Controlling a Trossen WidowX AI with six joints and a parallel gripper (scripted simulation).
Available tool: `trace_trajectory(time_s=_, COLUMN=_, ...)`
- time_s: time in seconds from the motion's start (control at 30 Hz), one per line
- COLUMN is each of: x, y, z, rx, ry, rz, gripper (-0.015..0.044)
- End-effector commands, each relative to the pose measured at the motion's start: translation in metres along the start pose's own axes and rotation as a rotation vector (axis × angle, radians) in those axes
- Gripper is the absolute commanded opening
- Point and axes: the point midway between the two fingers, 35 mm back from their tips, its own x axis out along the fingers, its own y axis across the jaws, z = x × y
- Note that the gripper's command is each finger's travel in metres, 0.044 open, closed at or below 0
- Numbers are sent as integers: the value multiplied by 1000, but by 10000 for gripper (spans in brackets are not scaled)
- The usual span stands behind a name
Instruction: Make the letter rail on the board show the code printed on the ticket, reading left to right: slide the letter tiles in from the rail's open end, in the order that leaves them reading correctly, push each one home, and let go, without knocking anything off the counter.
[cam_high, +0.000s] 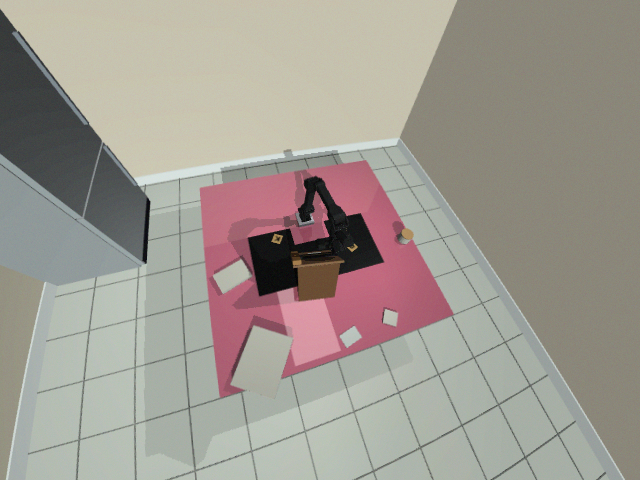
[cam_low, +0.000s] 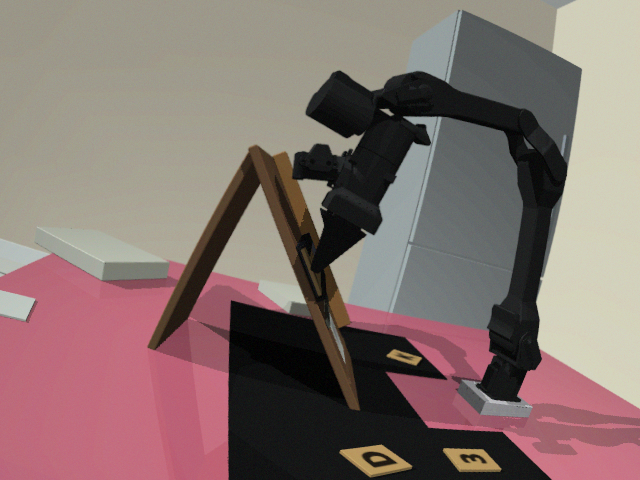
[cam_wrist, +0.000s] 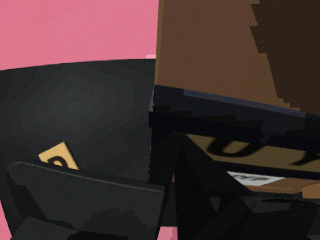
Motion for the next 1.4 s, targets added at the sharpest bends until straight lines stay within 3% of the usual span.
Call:
trace_trajectory(time_s=0.0, x=0, y=-3, z=1, rx=1, ry=-2, rz=-4, gripper=0)
trace_trajectory(time_s=1.17, x=-23, y=-1, z=-19, rx=1, ry=0, rz=-4, gripper=0)
trace_trajectory(time_s=1.37, x=-59, y=-31, z=-27, rx=6, ry=-162, rz=38, gripper=157)
